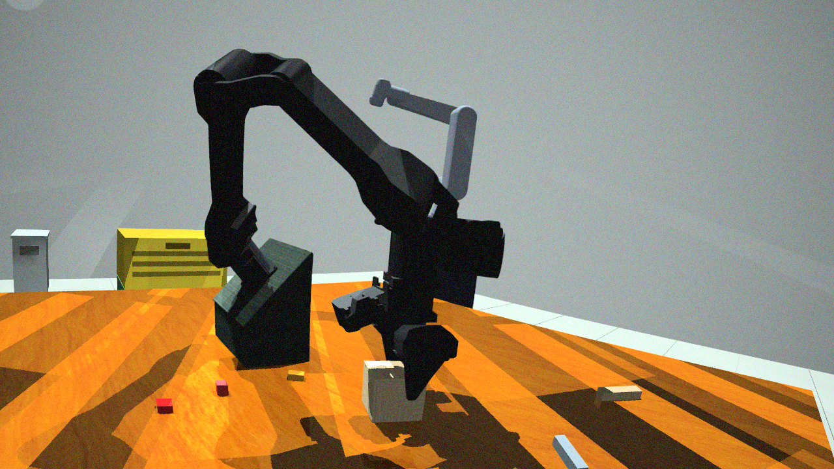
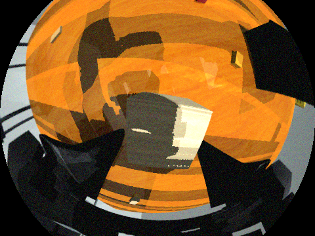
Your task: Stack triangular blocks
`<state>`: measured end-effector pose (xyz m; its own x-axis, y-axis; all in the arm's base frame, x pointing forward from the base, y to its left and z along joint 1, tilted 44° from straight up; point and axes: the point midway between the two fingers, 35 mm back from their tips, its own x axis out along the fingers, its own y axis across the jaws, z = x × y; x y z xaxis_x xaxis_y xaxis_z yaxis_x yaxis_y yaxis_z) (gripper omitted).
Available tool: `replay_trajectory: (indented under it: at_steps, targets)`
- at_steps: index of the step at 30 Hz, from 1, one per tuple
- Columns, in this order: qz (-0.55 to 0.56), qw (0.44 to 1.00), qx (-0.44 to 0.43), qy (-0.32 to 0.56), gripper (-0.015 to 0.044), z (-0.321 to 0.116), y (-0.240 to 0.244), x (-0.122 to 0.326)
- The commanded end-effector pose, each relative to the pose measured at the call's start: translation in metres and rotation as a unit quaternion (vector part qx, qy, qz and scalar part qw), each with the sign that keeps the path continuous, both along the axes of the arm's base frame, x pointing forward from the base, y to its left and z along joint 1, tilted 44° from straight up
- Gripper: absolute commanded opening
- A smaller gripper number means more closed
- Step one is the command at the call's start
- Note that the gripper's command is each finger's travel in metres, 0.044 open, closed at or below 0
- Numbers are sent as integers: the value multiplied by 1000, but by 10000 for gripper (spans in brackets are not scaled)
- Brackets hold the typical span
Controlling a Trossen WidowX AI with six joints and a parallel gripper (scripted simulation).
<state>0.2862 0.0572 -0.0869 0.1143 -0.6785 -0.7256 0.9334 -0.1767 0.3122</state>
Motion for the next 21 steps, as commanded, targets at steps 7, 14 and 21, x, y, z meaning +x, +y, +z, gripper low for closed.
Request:
replay_trajectory:
  at_steps: [7,14,21]
  targets:
    - [1,1000,3,0,440,25,28,0]
    - [0,1000,2,1,440,80,76,-13]
    - [8,1000,3,-3,440,74,73,-9]
